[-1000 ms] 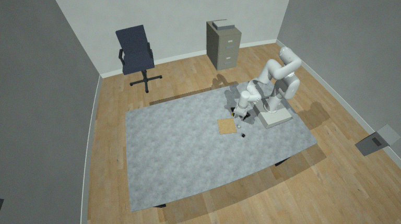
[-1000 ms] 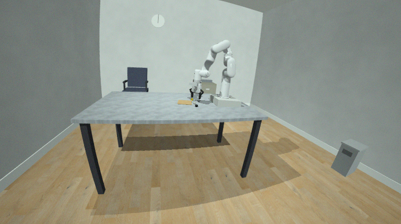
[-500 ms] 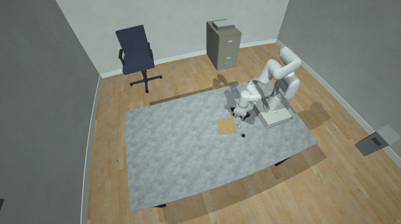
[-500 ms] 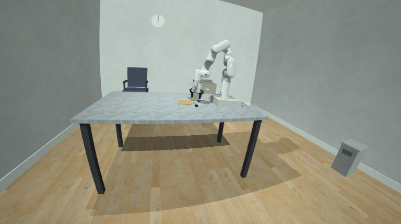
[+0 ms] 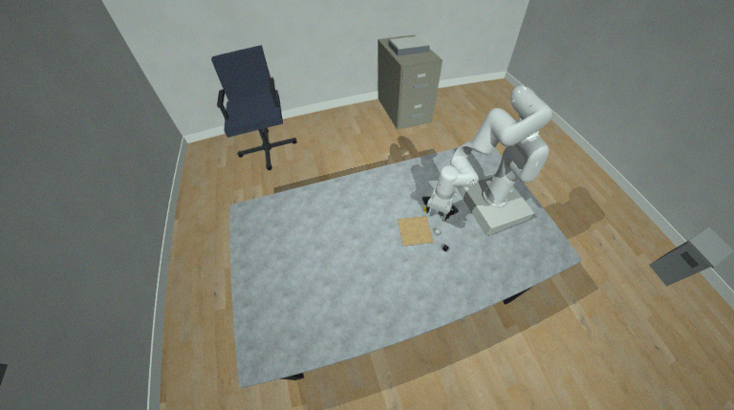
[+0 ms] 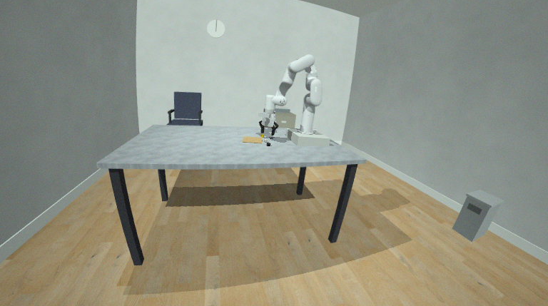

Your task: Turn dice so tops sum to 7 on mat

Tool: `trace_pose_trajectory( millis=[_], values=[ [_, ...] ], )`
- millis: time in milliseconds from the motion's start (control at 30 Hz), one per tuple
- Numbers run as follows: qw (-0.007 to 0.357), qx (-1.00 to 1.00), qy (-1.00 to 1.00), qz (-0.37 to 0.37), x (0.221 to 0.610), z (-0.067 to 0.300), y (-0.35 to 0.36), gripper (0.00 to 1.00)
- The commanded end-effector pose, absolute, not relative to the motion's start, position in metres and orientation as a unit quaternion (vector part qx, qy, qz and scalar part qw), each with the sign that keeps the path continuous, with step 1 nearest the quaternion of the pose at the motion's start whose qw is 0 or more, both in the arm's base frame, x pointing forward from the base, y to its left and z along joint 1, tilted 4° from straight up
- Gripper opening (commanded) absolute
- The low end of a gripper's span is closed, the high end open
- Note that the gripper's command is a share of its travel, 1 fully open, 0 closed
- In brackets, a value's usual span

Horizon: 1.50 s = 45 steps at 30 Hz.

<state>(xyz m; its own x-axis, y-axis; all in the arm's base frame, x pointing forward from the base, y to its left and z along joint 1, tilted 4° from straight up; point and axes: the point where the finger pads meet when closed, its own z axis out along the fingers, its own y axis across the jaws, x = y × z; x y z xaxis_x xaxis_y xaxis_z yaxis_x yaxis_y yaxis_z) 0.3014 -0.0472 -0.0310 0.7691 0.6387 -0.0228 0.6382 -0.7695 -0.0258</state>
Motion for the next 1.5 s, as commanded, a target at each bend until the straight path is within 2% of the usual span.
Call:
trace_pose_trajectory(
  millis=[0,633,1467],
  values=[
    [0.008,-0.94,-0.339,0.014,0.303,-0.03,-0.046,1.0],
    [0.003,-0.941,-0.339,0.013,0.31,-0.033,0.035,1.0],
    [0.003,-0.941,-0.339,0.013,0.31,-0.033,0.038,1.0]
  ],
)
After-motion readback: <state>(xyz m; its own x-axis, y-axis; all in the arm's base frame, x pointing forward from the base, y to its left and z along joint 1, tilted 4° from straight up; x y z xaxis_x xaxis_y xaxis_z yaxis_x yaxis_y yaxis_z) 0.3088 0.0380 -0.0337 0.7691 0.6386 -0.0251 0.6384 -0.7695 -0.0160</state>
